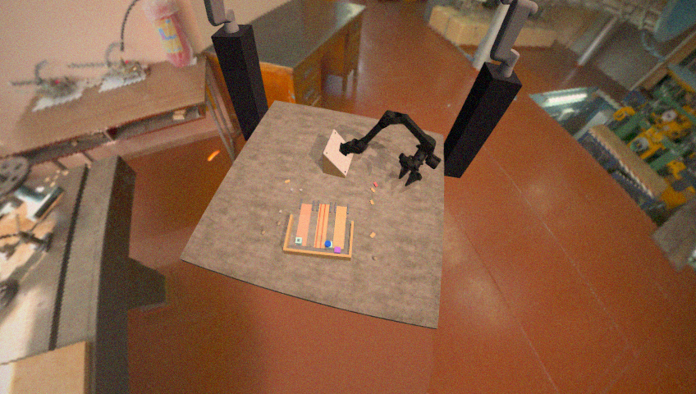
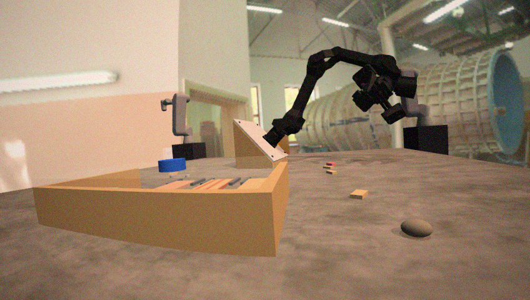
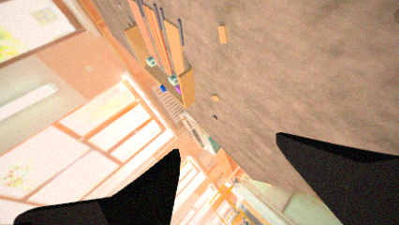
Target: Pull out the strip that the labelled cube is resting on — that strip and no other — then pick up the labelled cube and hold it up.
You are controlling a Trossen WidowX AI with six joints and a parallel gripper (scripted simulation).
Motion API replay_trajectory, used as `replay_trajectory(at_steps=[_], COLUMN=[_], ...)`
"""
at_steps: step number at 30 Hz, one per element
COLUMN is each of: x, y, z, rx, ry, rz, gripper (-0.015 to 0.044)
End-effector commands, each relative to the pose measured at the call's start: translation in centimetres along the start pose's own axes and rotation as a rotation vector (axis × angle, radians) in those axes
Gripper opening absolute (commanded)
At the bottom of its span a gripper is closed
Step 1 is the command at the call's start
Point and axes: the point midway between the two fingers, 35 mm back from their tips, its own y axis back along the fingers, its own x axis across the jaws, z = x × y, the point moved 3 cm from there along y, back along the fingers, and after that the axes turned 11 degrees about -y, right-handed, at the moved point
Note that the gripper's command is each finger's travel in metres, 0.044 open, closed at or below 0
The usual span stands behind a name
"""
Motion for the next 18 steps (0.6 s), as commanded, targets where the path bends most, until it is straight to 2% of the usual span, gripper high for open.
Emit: replay_trajectory(at_steps=[1, 10, 18], x=[0.0, 1.2, 6.5], y=[-0.2, -10.1, -18.9], z=[0.0, 1.8, 2.8], rx=[-0.005, -0.196, -0.276], ry=[-0.015, -0.804, -1.59], rz=[0.002, 0.126, 0.229], gripper=[0.04, 0.04, 0.04])
